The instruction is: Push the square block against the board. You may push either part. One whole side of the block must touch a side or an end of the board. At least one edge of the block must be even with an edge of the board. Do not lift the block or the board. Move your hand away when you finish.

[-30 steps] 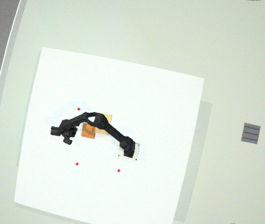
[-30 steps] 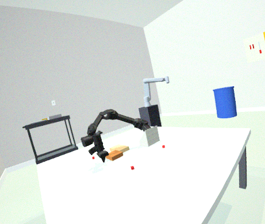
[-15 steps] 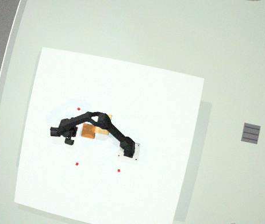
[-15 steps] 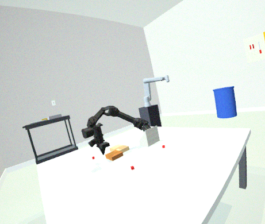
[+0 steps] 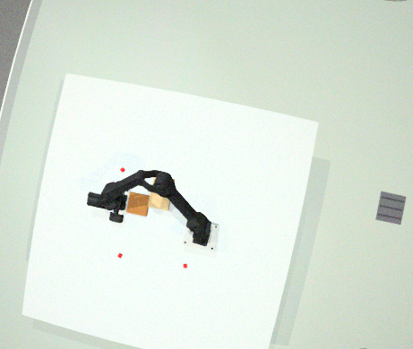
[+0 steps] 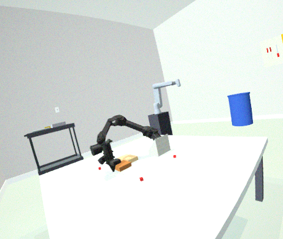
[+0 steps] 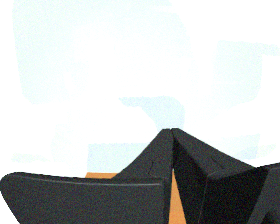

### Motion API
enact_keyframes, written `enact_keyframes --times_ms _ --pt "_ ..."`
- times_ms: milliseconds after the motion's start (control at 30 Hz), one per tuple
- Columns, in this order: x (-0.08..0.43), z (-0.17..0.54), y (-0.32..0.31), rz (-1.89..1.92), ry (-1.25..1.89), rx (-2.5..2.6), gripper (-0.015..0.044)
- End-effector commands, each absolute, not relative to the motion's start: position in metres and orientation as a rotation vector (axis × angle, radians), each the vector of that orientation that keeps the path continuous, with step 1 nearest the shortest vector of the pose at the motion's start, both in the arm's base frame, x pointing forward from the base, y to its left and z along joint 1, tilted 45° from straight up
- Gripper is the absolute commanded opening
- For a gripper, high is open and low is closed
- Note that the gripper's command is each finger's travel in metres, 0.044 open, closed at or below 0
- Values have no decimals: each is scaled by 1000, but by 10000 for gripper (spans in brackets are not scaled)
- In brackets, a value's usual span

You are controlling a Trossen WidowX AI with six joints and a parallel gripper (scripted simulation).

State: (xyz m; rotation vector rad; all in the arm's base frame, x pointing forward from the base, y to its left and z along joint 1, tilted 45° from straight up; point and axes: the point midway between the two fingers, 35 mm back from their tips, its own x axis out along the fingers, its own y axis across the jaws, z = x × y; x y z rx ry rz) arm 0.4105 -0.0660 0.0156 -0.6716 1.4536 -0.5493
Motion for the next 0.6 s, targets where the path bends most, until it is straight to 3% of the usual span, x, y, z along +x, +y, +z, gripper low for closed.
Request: enact_keyframes --times_ms 0,567 --pt "412 17 -62 -539 1437 -687 0" --pt "389 19 -64 -539 1438 -687 0"
